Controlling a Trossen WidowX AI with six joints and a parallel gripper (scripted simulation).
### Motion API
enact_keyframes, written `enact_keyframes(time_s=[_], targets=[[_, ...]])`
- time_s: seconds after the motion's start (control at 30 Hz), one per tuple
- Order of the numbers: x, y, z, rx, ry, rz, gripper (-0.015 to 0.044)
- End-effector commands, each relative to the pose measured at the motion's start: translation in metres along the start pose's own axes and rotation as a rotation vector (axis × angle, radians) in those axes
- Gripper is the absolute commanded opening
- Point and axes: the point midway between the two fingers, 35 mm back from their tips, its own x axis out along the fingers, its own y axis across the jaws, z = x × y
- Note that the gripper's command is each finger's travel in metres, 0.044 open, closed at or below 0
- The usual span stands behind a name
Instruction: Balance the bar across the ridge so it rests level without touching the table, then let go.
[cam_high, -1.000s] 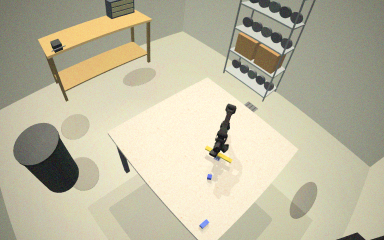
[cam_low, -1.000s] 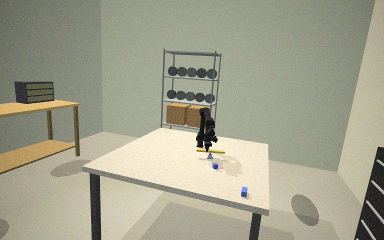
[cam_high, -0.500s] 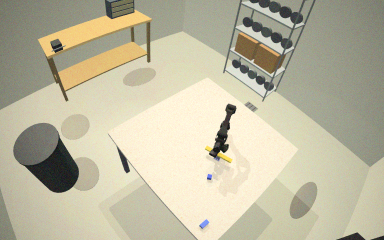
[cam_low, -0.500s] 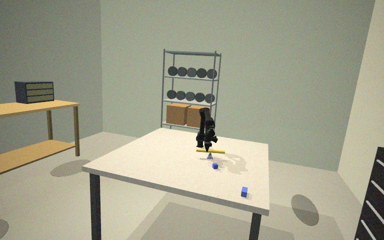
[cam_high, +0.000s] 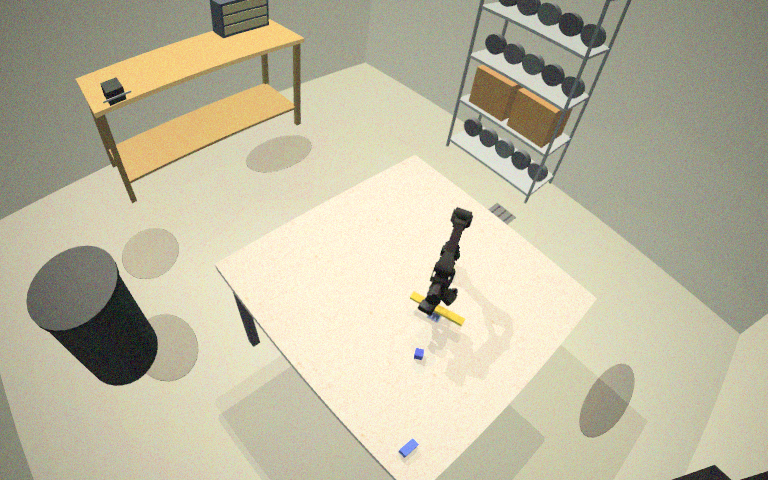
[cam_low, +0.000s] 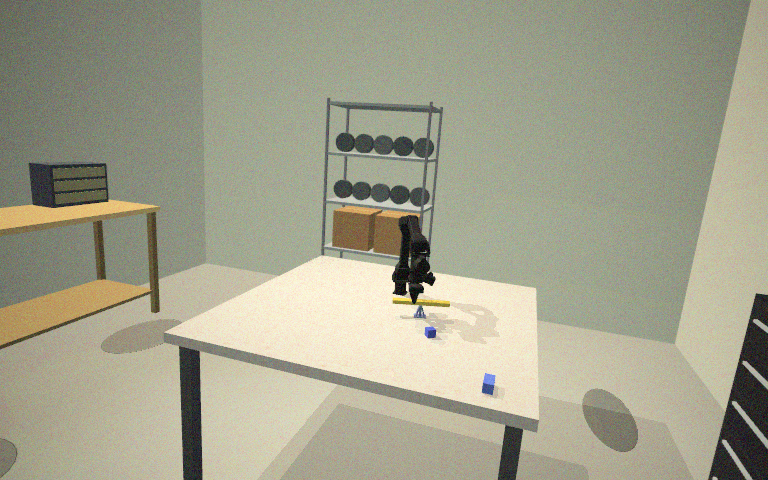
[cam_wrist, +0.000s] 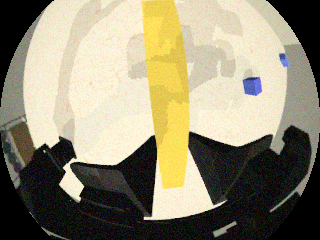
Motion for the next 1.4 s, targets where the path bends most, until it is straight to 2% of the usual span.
enact_keyframes(time_s=[0.0, 0.2, 0.4, 0.43, 1.37], targets=[[0.0000, 0.0001, 0.0000, 0.000, 0.000, 0.000, 0.0000], [0.0000, 0.0001, 0.0000, 0.000, 0.000, 0.000, 0.0000], [0.0000, 0.0001, 0.0000, 0.000, 0.000, 0.000, 0.0157], [0.0000, 0.0001, 0.0000, 0.000, 0.000, 0.000, 0.0167], [0.0000, 0.0001, 0.0000, 0.000, 0.000, 0.000, 0.0170]])
